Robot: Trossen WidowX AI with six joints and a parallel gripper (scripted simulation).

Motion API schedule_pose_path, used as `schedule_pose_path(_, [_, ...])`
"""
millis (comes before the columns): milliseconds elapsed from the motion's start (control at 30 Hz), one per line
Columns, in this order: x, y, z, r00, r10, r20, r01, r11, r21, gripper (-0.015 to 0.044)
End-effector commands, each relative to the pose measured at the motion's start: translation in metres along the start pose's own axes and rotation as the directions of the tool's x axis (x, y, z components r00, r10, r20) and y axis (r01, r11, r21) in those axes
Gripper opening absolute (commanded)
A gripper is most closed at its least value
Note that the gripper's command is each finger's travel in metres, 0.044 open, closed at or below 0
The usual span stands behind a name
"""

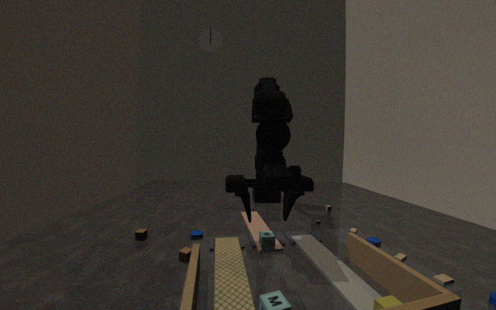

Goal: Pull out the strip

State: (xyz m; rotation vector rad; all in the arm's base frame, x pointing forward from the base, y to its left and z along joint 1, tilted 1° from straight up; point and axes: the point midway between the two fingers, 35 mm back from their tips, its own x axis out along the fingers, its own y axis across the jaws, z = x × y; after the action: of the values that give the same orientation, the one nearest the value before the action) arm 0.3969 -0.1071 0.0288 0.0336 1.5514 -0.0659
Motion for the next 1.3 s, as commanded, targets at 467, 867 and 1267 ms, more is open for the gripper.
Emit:
schedule_pose_path(467, [0.027, -0.001, 0.005, 1.0, -0.003, 0.004, 0.003, 1.0, 0.004, 0.025])
schedule_pose_path(867, [0.046, -0.001, 0.004, 1.0, -0.003, 0.004, 0.003, 1.0, 0.004, 0.025])
schedule_pose_path(1267, [0.05, -0.001, 0.006, 1.0, -0.001, 0.009, 0.001, 1.0, 0.002, 0.0197])
